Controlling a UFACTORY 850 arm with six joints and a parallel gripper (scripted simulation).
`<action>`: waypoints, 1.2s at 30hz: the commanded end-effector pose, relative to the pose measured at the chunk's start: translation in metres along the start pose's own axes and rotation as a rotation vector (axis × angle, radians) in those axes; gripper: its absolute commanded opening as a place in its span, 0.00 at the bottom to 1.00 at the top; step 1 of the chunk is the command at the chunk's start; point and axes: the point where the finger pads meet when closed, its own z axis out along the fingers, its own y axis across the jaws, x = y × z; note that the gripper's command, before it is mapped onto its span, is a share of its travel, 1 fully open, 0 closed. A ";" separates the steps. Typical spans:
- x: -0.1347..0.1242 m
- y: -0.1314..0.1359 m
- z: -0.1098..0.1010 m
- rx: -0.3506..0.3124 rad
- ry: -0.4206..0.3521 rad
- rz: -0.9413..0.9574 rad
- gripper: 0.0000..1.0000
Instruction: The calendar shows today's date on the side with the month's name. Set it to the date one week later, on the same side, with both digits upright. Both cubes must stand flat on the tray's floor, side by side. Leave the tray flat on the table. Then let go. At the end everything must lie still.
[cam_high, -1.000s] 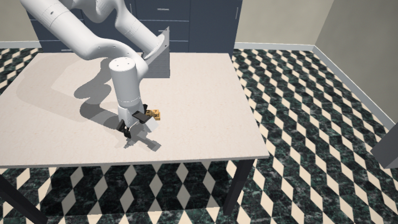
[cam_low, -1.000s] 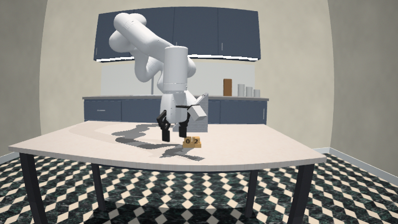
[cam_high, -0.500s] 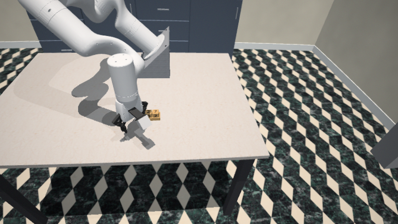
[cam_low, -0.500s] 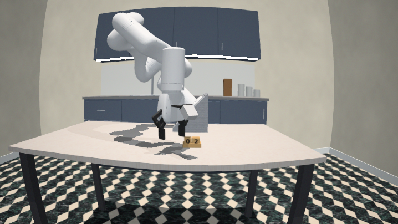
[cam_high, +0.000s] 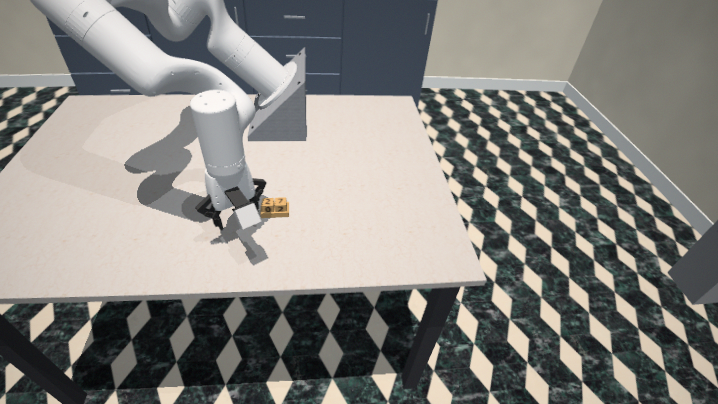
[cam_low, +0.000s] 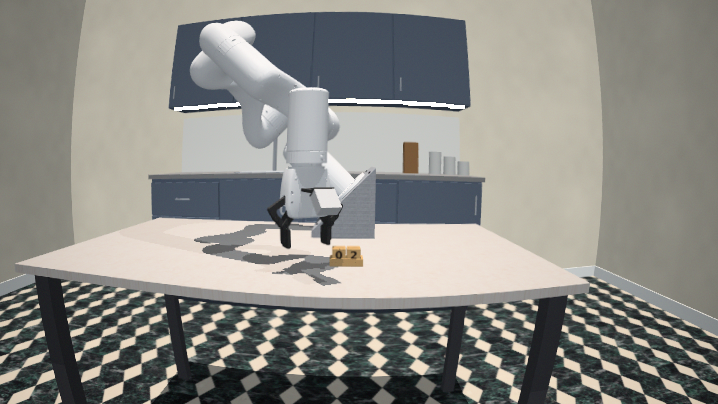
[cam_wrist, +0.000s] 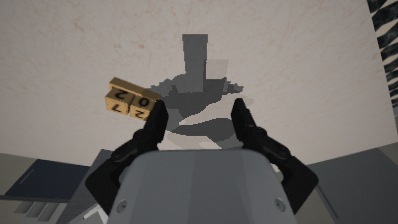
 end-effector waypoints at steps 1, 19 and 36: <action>-0.018 -0.002 -0.001 -0.004 0.005 0.104 1.00; -0.053 -0.008 -0.001 -0.004 0.006 0.300 1.00; -0.081 -0.012 0.000 -0.003 0.006 0.504 1.00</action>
